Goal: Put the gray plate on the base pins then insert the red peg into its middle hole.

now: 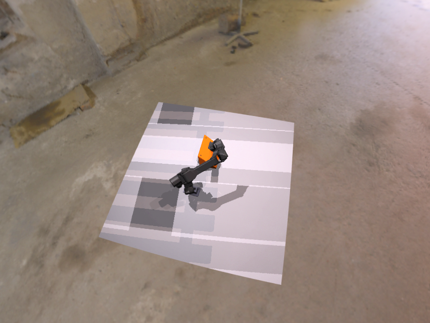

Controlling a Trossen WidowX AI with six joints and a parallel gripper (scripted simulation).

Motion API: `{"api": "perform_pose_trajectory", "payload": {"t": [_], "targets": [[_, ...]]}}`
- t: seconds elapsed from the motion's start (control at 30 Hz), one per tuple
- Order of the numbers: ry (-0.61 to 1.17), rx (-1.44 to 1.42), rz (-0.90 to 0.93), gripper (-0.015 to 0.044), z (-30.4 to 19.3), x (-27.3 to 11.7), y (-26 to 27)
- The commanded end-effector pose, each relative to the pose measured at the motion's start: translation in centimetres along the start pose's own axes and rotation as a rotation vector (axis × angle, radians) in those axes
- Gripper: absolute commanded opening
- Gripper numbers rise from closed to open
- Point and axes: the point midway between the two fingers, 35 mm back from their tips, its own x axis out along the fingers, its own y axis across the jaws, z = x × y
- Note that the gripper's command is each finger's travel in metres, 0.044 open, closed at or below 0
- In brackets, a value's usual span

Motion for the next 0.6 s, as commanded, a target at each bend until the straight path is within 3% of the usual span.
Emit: {"api": "perform_pose_trajectory", "payload": {"t": [0.0, 0.57], "targets": [[0.004, 0.004, -0.002, 0.0, 0.15, 0.12, -0.08], [0.004, 0.003, -0.003, 0.0, 0.17, 0.37, -0.22]]}}
